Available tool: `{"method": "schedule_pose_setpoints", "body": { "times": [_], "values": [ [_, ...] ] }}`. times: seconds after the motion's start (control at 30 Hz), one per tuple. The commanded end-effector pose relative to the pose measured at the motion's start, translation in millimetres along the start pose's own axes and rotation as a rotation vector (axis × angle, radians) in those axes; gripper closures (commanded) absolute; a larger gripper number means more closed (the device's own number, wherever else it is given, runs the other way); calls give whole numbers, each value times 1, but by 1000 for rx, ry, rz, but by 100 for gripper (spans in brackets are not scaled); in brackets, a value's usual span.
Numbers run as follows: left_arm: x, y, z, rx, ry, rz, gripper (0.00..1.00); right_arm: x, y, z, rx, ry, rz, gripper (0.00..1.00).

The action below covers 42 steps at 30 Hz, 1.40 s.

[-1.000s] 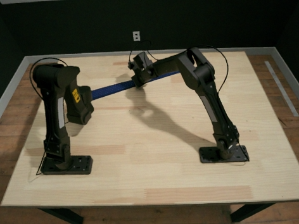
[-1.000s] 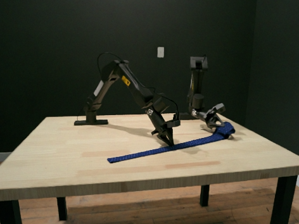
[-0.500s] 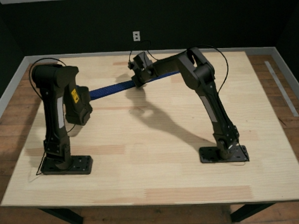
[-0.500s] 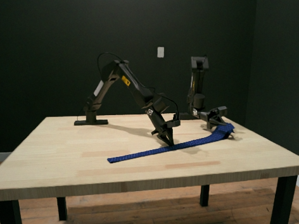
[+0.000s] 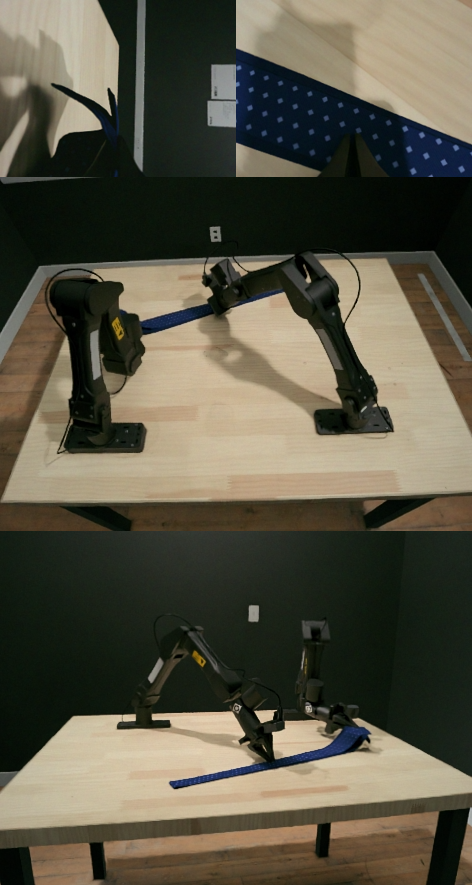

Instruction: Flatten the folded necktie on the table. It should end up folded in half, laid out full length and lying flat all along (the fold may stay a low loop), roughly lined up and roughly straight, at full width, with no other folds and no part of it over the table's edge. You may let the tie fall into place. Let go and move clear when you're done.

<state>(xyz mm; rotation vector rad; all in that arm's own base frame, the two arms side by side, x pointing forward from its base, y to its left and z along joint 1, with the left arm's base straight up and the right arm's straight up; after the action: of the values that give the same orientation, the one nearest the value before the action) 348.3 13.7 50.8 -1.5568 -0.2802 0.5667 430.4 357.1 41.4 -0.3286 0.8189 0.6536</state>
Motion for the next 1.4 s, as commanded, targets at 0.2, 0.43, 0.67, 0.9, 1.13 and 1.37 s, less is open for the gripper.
{"method": "schedule_pose_setpoints", "body": {
  "times": [0.2,0.43,0.67,0.9,1.13,1.37],
  "values": [
    [-1,18,11,-58,-29,27,98,2,0,-4,-2,8,5,96],
    [0,25,13,-58,-29,27,98,2,0,-4,-2,8,5,96],
    [1,29,17,-58,-29,27,98,2,0,-4,-2,8,5,96],
    [1,35,19,-58,-29,27,98,2,0,-4,-2,8,5,96],
    [2,38,20,-58,-29,27,98,2,0,-4,-2,8,5,96],
    [2,38,20,-58,-29,27,98,2,0,-4,-2,8,5,96]
  ]
}}
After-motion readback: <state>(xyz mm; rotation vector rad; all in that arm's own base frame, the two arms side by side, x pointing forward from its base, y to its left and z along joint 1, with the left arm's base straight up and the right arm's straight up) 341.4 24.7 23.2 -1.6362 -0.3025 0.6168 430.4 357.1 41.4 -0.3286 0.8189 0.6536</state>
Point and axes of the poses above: on each arm, the point where the finger pads meet when closed, its own x axis out along the fingers, its own y axis across the jaws, z = x × y, the point moved 4 cm from there along -x, back along the fingers, and after that the axes turned 2 degrees about -x, right-handed, at the moved point
